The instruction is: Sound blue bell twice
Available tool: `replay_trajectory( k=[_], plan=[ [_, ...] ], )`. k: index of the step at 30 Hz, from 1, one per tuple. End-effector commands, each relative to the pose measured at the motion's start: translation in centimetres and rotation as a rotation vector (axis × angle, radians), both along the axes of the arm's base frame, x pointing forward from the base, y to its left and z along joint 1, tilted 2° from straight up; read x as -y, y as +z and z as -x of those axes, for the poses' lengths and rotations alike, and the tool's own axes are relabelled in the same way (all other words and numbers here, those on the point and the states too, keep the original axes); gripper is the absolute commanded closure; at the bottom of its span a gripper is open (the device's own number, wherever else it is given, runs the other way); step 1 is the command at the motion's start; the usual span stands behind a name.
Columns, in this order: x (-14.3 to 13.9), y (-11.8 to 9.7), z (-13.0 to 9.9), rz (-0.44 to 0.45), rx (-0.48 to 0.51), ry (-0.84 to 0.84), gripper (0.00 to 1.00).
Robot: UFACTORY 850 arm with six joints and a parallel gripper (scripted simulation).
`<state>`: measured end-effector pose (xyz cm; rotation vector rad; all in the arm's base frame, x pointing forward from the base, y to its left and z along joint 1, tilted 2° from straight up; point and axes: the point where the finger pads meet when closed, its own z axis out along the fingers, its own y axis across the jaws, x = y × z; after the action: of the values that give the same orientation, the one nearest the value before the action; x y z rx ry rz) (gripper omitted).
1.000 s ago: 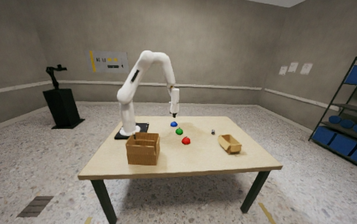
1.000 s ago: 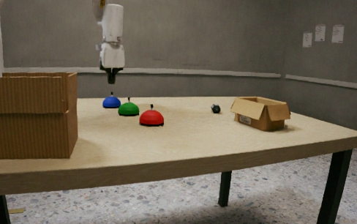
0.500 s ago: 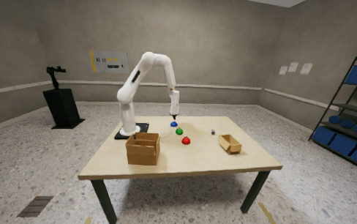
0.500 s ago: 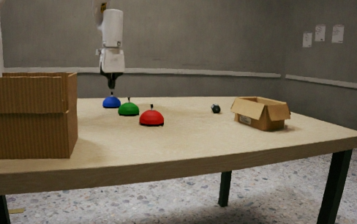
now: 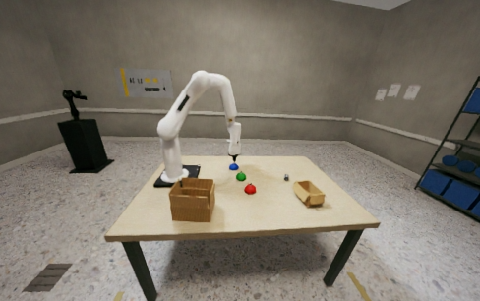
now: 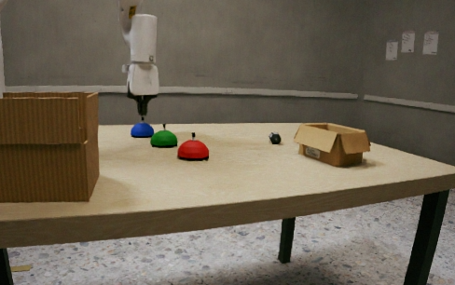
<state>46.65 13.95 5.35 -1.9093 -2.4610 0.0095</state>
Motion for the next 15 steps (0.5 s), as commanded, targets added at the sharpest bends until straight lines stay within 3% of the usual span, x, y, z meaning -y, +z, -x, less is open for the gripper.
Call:
replay_trajectory(
  k=[1,15],
  plan=[
    [-0.03,0.03,-0.08,-0.001,0.002,0.000,1.00],
    [-0.03,-0.09,-0.08,-0.001,0.002,0.000,1.00]
  ],
)
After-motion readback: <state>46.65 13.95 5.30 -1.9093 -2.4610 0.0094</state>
